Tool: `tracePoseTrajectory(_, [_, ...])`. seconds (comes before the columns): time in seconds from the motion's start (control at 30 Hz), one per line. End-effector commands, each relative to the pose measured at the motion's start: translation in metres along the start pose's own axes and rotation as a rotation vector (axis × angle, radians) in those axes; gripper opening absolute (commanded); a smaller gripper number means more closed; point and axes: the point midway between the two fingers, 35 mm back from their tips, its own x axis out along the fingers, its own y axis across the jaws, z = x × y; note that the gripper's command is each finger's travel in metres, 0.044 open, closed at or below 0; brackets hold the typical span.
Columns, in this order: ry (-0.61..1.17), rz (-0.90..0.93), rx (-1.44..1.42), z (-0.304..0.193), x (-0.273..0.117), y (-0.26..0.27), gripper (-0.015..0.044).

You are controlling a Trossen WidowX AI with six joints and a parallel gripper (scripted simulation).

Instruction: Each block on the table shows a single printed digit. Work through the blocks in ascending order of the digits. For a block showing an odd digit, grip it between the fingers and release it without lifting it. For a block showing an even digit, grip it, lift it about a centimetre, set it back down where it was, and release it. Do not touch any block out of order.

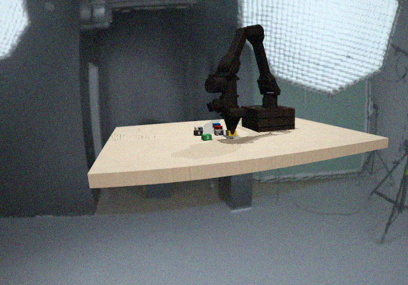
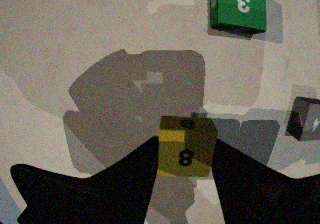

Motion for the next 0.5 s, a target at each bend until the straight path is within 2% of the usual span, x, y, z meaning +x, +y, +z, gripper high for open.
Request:
tracePoseTrajectory(0.0, [-0.003,-0.005,0.005,0.001,0.000,-0.001,0.0120])
tracePoseTrajectory(0.47, [-0.003,-0.005,0.005,0.001,0.014,-0.001,0.0120])
